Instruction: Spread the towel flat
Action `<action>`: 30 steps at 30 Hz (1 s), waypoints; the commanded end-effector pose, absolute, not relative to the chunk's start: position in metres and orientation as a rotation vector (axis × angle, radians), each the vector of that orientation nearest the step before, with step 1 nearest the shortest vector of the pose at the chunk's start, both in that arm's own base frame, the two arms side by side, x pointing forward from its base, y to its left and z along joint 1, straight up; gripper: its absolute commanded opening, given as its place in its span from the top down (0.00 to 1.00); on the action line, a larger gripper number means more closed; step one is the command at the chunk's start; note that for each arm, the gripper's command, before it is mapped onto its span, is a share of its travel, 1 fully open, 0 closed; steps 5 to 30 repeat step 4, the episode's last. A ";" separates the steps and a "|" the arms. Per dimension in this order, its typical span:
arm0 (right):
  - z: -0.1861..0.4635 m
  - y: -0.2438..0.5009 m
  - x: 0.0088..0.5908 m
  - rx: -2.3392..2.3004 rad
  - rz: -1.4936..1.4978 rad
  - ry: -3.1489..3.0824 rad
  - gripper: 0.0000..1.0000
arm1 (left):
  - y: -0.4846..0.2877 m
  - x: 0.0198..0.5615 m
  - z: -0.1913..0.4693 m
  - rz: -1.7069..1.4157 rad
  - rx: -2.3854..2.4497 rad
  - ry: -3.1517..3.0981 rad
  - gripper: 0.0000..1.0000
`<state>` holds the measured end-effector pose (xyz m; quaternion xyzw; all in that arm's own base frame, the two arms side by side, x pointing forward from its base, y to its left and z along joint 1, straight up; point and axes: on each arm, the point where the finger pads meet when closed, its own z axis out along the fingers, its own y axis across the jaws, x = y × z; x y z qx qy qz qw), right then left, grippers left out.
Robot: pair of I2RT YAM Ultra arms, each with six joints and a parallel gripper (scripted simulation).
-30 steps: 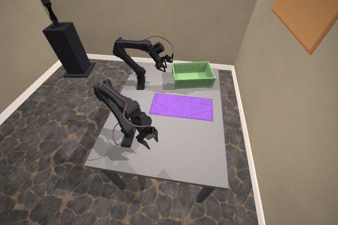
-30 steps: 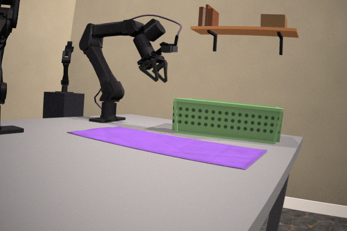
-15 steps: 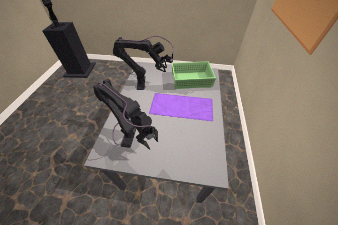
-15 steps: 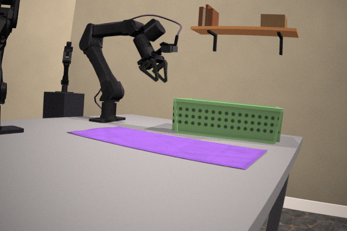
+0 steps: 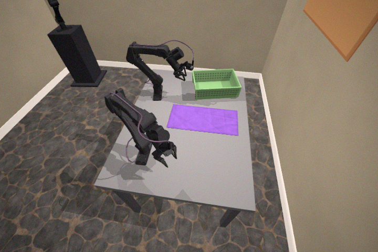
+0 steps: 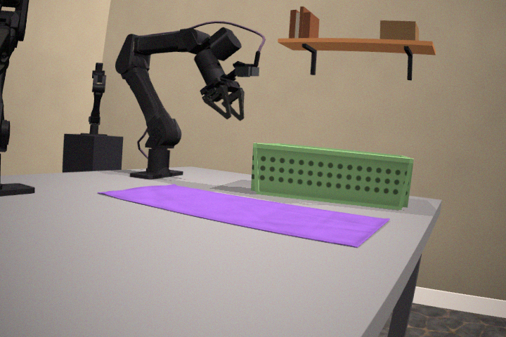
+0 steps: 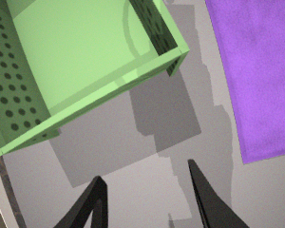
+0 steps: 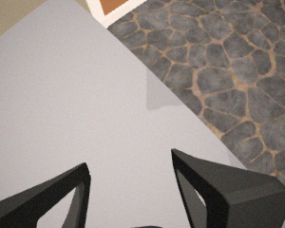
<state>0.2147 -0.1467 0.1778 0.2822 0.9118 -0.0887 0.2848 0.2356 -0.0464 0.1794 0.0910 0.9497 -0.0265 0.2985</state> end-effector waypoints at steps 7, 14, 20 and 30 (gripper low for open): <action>0.190 -0.150 0.218 0.748 -0.243 2.408 0.36 | -0.047 0.237 0.183 -0.080 0.248 2.511 0.36; 0.190 -0.150 0.218 0.748 -0.243 2.408 0.36 | -0.047 0.237 0.183 -0.080 0.248 2.511 0.36; 0.190 -0.150 0.218 0.748 -0.243 2.408 0.36 | -0.047 0.237 0.183 -0.080 0.248 2.511 0.36; 0.190 -0.150 0.218 0.748 -0.243 2.408 0.36 | -0.047 0.237 0.183 -0.080 0.248 2.511 0.36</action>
